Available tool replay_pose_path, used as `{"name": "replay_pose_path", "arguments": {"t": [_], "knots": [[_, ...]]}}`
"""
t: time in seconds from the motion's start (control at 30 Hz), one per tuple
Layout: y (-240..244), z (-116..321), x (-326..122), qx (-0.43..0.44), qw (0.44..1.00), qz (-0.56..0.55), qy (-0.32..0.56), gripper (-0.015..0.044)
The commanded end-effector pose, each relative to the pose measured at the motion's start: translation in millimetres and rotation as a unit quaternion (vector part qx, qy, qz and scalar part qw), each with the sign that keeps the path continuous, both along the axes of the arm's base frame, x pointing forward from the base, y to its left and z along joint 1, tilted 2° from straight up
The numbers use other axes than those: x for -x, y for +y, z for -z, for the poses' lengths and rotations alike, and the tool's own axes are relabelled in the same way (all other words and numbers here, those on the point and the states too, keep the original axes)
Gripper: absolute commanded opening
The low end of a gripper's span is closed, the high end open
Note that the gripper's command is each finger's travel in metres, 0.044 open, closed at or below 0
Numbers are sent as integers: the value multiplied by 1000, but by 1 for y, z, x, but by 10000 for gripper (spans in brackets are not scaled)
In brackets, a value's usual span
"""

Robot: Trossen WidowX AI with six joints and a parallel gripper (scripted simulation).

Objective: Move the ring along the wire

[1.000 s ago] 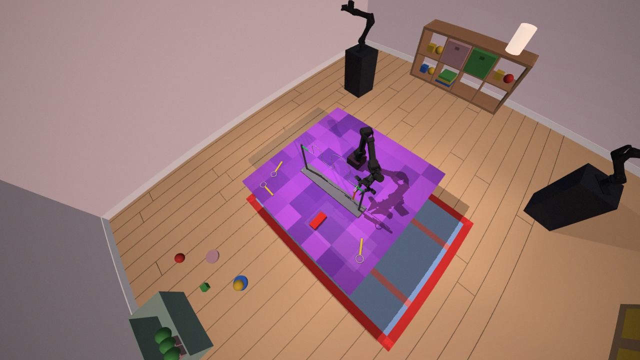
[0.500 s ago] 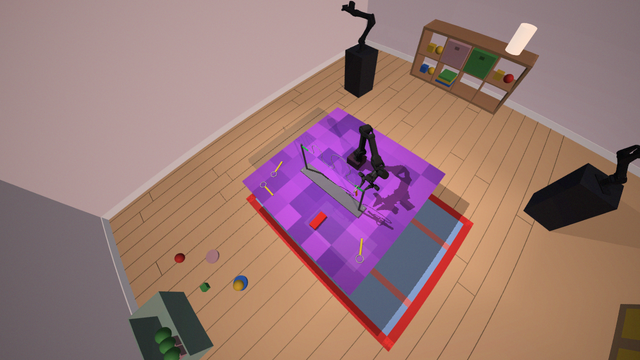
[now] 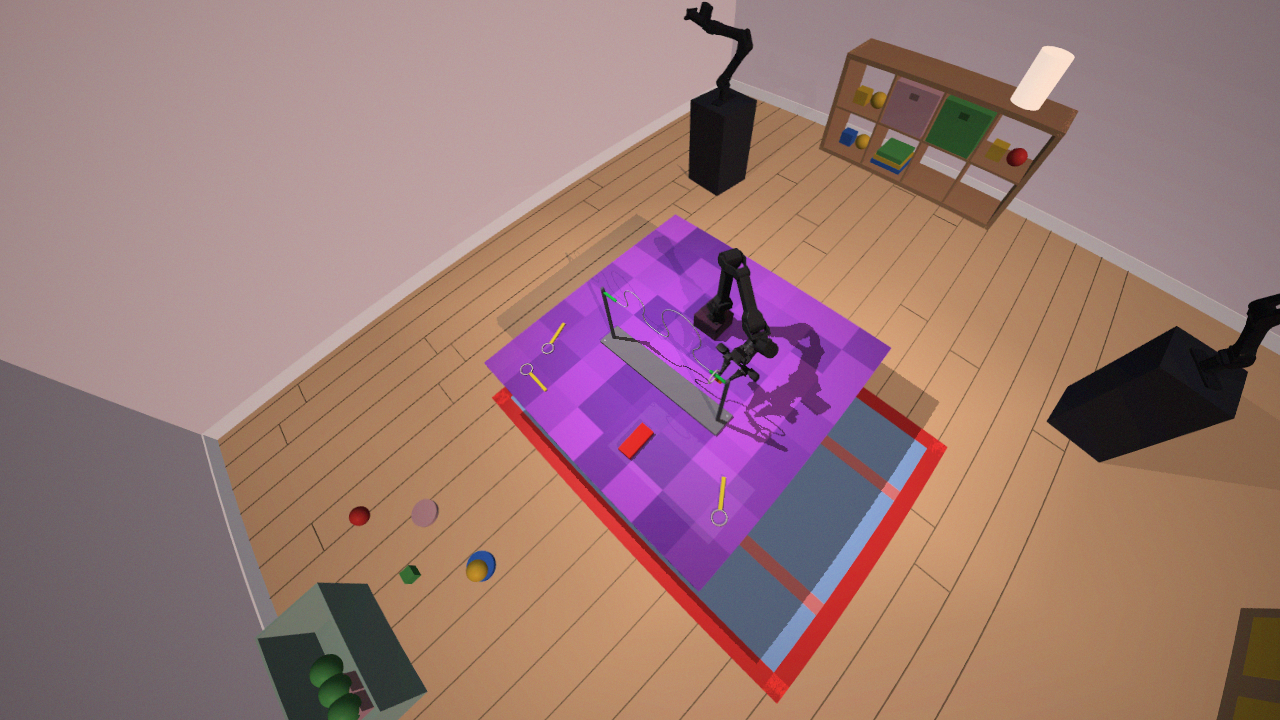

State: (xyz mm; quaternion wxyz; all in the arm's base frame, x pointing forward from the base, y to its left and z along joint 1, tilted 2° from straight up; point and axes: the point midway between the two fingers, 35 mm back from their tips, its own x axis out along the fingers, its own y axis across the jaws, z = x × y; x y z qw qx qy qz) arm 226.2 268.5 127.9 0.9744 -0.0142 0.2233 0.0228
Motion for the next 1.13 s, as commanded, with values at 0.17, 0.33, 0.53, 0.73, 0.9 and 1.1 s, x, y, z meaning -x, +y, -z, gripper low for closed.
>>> {"name": "replay_pose_path", "arguments": {"t": [0.17, 0.33, 0.53, 0.73, 0.9, 1.1], "knots": [[-2, -21, 43, 0, 1000, 0, 0, 317], [-3, -22, 45, 0, 1000, -1, 0, 440], [-3, -22, 45, 0, 1000, -1, 0, 440], [-3, -22, 45, 0, 1000, -1, 0, 440], [-3, -22, 45, 0, 1000, -1, 0, 440], [-3, -22, 45, 0, 1000, -1, 0, 440]]}}
